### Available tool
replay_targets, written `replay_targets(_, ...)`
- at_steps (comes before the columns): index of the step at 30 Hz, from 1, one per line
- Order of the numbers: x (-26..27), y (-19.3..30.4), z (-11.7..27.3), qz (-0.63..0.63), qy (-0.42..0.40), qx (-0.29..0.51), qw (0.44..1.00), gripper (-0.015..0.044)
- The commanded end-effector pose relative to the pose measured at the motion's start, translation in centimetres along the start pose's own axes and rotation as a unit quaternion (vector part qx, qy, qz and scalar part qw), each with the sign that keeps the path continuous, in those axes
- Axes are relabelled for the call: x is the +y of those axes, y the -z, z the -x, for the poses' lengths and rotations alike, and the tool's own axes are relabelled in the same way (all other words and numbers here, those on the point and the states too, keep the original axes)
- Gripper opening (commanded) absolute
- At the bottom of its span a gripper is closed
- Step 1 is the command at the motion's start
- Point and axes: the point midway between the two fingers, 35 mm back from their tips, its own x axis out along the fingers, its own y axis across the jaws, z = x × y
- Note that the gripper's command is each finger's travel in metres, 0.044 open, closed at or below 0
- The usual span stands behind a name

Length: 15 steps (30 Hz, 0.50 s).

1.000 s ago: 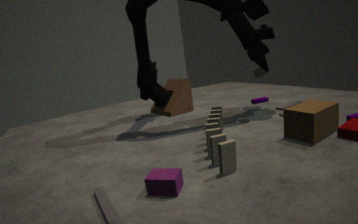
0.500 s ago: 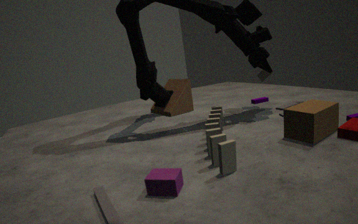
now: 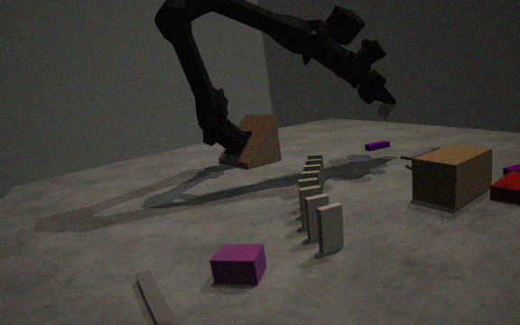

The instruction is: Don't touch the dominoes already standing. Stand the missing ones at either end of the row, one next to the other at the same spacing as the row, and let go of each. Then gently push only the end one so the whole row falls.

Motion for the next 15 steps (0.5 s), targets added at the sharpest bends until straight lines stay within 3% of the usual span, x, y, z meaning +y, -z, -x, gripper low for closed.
replay_targets(1, -0.1, 0.0, 0.3, 0.006, 0.0, -0.029, 1.0, 0.0029)
replay_targets(15, -0.5, 0.6, 1.7, 0.027, 0.014, -0.124, 0.992, 0.0029)
